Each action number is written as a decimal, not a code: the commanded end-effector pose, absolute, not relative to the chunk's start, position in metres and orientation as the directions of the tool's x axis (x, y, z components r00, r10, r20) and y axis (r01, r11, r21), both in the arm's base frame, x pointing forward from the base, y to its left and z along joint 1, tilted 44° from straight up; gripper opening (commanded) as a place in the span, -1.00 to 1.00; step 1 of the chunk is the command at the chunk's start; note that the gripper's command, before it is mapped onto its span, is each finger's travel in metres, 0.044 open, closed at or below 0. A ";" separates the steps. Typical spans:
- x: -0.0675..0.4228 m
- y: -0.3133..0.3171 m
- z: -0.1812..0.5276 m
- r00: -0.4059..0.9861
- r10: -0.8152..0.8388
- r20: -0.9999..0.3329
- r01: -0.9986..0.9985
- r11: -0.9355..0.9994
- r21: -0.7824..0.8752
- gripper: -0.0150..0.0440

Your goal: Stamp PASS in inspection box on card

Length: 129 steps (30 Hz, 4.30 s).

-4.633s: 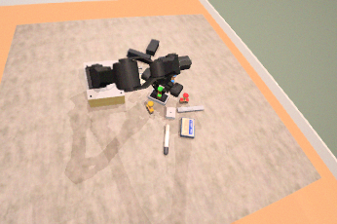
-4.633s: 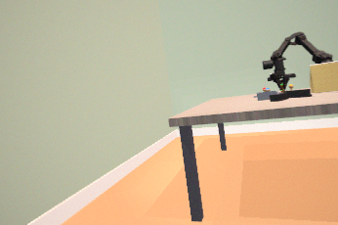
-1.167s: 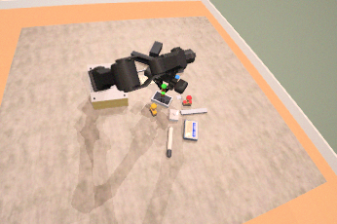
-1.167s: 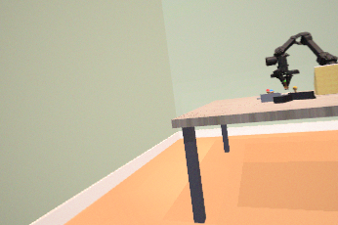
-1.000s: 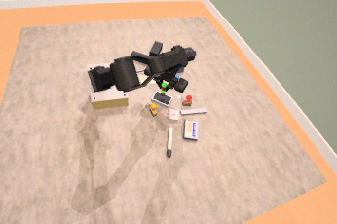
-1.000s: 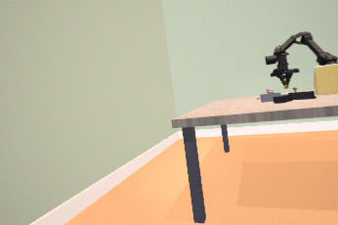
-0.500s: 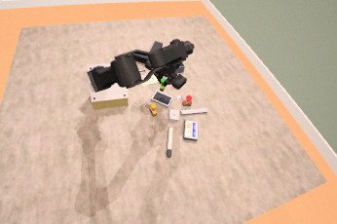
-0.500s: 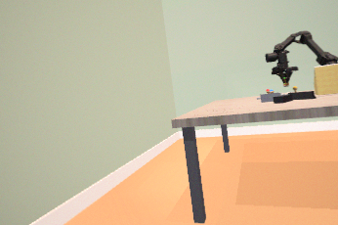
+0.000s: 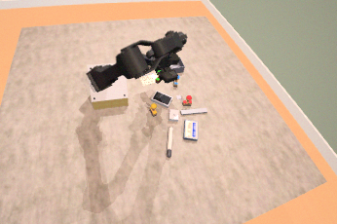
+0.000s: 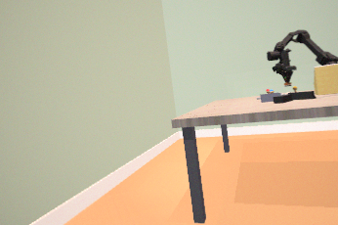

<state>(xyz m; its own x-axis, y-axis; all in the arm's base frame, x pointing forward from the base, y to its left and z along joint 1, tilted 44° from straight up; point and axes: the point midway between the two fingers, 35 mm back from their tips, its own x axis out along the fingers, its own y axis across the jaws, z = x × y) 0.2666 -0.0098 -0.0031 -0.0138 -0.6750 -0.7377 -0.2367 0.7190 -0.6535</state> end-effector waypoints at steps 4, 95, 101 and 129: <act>0.259 0.006 -0.020 -0.018 -0.672 -0.741 -0.049 0.740 -0.670 -0.49; 0.237 0.009 -0.088 -0.007 -0.679 -0.734 0.406 0.668 -0.623 -0.49; 0.237 0.006 -0.091 -0.007 -0.680 -0.733 0.406 0.668 -0.623 -0.49; 0.235 -0.007 -0.102 -0.006 -0.682 -0.731 0.405 0.667 -0.625 -0.49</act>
